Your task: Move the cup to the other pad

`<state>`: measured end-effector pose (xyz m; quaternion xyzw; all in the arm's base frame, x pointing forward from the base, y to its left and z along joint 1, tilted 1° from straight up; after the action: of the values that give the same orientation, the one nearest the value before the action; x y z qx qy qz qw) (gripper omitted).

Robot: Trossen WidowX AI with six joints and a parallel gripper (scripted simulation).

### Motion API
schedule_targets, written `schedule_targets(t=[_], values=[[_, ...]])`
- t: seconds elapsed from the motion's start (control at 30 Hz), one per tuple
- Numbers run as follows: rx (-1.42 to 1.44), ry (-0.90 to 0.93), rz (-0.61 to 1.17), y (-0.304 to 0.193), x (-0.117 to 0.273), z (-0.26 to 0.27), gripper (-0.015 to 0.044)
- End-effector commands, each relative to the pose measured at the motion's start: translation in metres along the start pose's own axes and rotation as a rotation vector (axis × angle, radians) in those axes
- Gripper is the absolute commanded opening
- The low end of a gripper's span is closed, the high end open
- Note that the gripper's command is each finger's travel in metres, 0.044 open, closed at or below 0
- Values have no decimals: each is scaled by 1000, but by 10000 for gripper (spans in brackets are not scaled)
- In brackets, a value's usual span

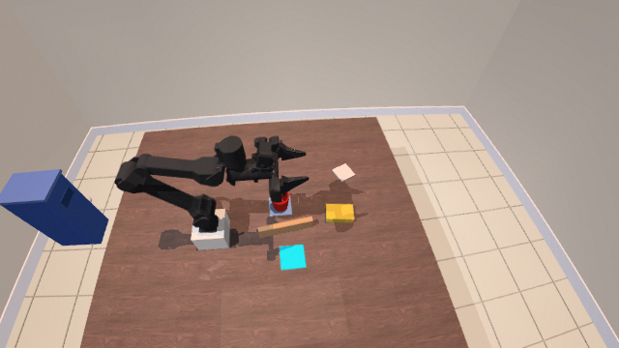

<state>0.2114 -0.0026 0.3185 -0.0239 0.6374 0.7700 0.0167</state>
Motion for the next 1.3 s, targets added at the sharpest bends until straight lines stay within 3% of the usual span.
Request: schedule_targets(t=[0.0,0.3,0.63,0.8,1.27], values=[[-14,1,16,-2,-2,1,374],[-552,-177,713,-92,-43,36,148],[-774,-732,1194,-170,-30,71,148],[-761,-1045,1284,-195,-16,82,148],[-760,-1051,1284,-196,-16,78,148]])
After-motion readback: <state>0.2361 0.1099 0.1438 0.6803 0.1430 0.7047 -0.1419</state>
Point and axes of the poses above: the point midway between the two fingers, 35 mm back from their tips, its own x axis back along the fingers, its own z axis across the jaws, y = z × x, the point moved 10 cm from there along x, back along the fingers, and after that the axes turned 10 degrees about -x, right-handed, at the moved point
